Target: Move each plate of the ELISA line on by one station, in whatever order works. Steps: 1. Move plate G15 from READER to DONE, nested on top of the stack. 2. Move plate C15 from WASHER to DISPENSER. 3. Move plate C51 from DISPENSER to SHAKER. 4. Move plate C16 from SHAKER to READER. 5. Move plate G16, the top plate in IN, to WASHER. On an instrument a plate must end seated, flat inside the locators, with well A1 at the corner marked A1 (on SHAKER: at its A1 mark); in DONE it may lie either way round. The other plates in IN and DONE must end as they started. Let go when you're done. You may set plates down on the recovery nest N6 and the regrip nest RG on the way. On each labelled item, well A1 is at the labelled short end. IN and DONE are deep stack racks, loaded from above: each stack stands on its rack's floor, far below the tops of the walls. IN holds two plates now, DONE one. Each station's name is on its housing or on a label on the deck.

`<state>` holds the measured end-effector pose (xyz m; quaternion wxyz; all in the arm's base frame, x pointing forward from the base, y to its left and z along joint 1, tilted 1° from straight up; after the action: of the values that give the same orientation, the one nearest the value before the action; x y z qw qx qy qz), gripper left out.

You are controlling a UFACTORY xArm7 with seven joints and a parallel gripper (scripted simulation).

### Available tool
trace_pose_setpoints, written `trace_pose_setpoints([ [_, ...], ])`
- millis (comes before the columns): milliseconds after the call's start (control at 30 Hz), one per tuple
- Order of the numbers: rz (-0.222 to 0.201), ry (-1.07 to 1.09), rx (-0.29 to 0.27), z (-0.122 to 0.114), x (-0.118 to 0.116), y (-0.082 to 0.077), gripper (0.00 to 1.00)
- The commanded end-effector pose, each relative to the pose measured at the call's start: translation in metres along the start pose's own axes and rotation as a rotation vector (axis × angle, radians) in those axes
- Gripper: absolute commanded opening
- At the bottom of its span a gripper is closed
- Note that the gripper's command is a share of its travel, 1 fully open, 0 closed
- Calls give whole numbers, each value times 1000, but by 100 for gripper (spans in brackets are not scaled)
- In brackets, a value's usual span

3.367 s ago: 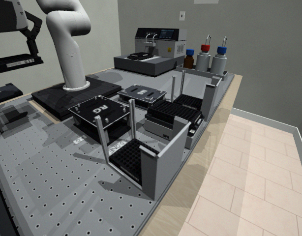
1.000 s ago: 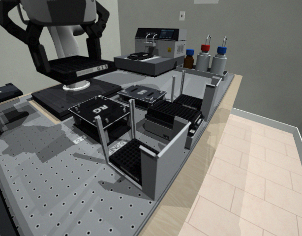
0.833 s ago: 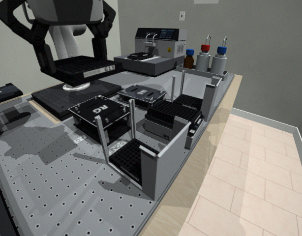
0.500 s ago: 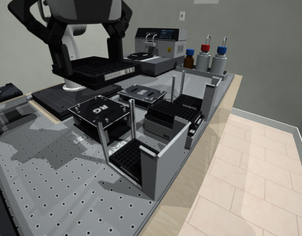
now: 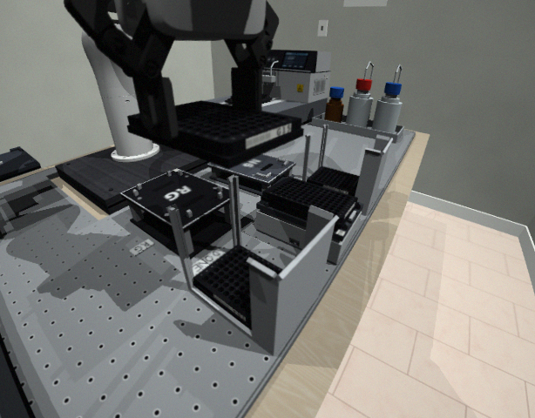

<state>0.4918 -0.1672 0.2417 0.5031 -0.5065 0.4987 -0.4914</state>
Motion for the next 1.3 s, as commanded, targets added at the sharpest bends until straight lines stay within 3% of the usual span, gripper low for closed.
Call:
trace_pose_setpoints([
  [0,0,1,4,12,-3,-2,0],
  [267,0,1,4,31,-11,-2,0],
  [967,0,1,4,31,-11,-2,0],
  [1267,0,1,4,31,-11,7,0],
])
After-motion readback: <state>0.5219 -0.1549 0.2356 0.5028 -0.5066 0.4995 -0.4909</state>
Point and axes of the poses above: the point where the finger pads meet when closed, its own y axis out along the fingers, its own x axis across the jaws, z = x × y, the point moved 5 cm from there along -y, back along the fingers, and after that the axes turned 4 degrees about -y, right-handed, at the moved point
